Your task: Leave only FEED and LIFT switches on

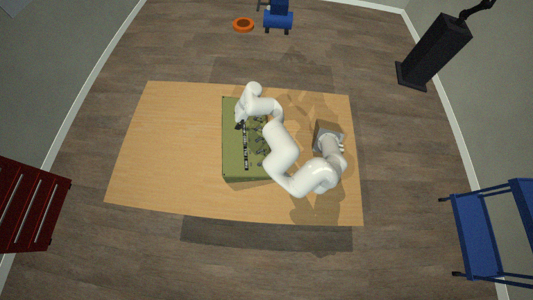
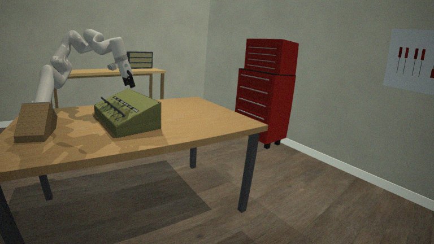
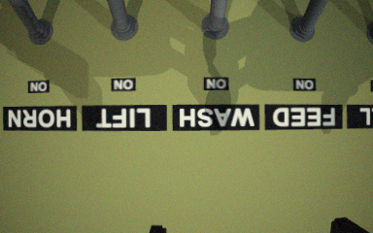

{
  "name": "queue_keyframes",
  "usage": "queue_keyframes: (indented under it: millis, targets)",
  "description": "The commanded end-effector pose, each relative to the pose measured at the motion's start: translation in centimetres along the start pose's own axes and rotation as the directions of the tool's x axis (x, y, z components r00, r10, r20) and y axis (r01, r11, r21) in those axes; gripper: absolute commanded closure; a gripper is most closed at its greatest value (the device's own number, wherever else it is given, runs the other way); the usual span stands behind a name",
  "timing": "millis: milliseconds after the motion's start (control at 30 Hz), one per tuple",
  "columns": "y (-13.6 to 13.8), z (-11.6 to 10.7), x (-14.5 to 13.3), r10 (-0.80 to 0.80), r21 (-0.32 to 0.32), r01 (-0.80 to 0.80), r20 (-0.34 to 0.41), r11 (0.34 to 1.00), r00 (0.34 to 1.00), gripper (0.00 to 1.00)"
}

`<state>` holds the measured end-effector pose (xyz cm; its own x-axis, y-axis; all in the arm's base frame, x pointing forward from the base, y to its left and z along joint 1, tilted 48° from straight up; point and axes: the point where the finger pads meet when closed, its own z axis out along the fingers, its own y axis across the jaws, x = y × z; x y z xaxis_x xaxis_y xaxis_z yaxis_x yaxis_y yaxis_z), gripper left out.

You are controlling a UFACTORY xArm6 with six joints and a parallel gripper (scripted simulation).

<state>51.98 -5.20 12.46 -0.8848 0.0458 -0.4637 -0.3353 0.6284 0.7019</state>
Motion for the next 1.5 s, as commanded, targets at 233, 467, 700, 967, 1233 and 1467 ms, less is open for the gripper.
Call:
queue_keyframes:
  millis: [233, 467, 700, 967, 1233, 1467]
  targets:
    - [-3.3, -0.1, -0.2, -0.002, 0.002, 0.002, 0.002, 1.000, 1.000, 0.00]
    - [-4.7, -0.1, -0.2, -0.002, 0.002, 0.002, 0.002, 1.000, 1.000, 0.00]
    - [-4.8, -0.1, -0.2, -0.002, 0.002, 0.002, 0.002, 1.000, 1.000, 0.00]
    - [-4.8, -0.1, -0.2, -0.002, 0.002, 0.002, 0.002, 1.000, 1.000, 0.00]
    - [-4.8, -0.1, -0.2, -0.002, 0.002, 0.002, 0.002, 1.000, 1.000, 0.00]
    - [-4.8, -0.1, -0.2, -0.002, 0.002, 0.002, 0.002, 1.000, 1.000, 0.00]
